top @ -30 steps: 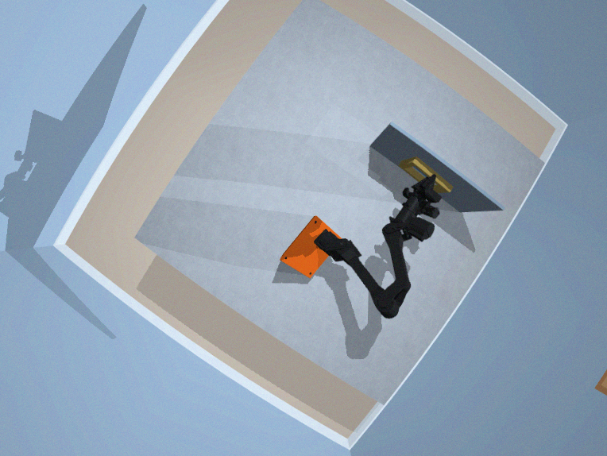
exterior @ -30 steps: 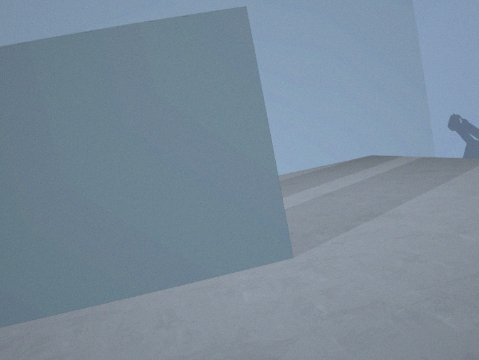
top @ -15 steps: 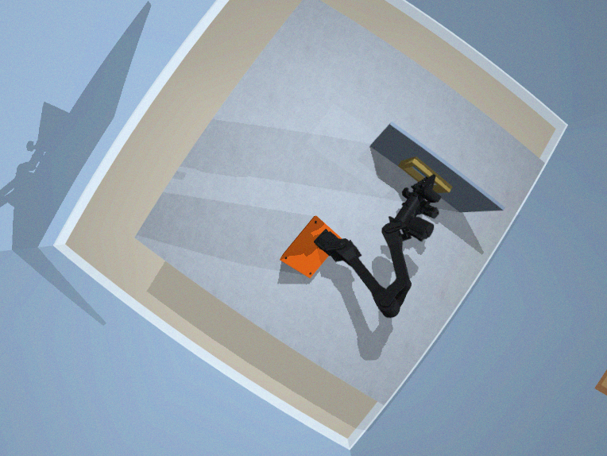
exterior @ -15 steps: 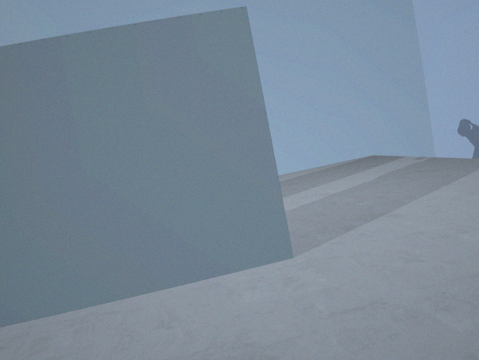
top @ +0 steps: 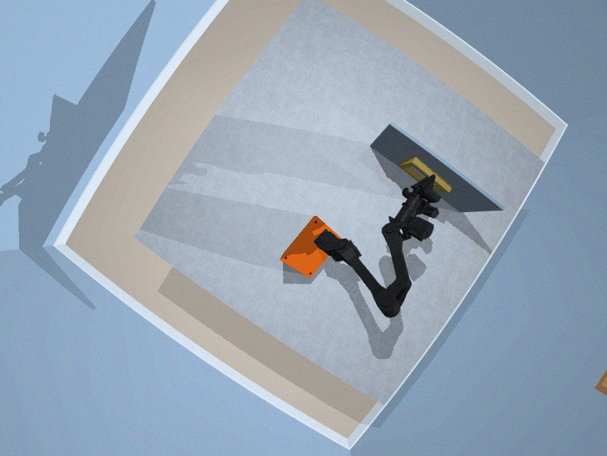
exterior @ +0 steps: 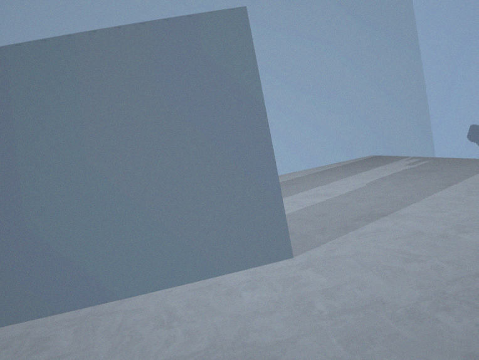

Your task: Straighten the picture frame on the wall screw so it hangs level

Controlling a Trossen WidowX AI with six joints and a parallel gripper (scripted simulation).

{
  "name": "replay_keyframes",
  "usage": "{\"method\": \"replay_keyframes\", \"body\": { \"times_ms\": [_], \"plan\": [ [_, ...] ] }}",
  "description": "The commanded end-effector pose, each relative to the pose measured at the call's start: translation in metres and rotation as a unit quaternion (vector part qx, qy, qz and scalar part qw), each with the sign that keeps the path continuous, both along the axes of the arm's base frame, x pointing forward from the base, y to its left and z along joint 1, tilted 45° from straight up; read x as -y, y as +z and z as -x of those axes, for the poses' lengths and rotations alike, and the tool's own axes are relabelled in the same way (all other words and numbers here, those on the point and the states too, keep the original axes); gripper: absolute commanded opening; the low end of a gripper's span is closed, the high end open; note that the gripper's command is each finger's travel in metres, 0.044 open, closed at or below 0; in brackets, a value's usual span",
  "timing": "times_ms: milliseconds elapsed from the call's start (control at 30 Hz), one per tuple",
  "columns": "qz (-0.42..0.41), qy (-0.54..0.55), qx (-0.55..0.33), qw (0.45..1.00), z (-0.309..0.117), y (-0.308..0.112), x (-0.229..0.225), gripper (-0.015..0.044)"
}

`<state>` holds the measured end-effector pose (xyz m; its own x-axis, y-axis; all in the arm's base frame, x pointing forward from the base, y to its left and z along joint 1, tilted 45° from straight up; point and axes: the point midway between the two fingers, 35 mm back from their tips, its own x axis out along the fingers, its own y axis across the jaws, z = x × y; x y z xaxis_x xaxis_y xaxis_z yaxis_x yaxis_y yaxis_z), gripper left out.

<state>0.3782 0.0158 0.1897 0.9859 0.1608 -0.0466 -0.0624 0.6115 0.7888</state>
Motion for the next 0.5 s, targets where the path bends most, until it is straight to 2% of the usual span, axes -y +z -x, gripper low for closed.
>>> {"method": "replay_keyframes", "body": {
  "times_ms": [0, 467],
  "plan": [
    [0.003, 0.000, 0.001, 1.000, 0.0000, -0.0004, 0.0003, 0.0000],
    [0.044, 0.002, 0.008, 0.999, -0.0001, -0.0010, 0.0007, 0.0000]
  ]
}}
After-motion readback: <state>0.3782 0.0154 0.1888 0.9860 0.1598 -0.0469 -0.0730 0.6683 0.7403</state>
